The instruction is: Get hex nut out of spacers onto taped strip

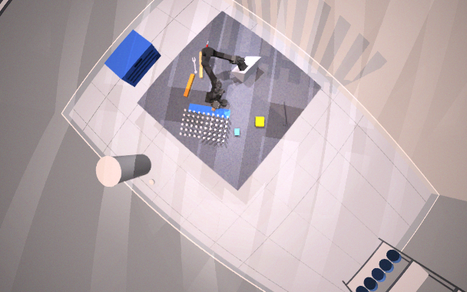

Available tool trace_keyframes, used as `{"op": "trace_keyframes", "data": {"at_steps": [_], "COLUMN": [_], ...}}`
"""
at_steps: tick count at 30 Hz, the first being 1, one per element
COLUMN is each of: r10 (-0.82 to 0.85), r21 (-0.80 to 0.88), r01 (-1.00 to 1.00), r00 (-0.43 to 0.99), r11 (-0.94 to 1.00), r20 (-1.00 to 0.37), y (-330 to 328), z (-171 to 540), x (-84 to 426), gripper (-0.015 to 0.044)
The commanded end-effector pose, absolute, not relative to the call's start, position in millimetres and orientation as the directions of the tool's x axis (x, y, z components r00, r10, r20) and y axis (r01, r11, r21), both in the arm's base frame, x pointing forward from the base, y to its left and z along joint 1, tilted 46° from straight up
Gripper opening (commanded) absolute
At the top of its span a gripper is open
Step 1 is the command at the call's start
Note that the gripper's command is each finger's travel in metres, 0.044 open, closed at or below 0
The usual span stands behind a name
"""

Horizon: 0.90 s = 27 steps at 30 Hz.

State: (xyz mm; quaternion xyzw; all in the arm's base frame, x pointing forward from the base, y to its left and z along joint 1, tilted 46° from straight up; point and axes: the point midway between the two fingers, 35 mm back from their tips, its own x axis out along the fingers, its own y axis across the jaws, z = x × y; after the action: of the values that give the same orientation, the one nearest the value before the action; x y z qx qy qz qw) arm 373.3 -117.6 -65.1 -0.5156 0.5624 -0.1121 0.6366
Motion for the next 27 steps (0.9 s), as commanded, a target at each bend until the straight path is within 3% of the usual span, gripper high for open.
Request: {"op": "trace_keyframes", "data": {"at_steps": [1,27], "r10": [-0.724,-0.725], "r21": [-0.783,-0.783], "r01": [-0.440,-0.441], "r00": [0.342,0.341], "r11": [0.440,0.440], "r20": [-0.599,-0.599], "y": [-118.6,-122.4], "z": [-62.7,-57.5], "x": [369.8,356.3], "gripper": [0.0000,0.0000]}}
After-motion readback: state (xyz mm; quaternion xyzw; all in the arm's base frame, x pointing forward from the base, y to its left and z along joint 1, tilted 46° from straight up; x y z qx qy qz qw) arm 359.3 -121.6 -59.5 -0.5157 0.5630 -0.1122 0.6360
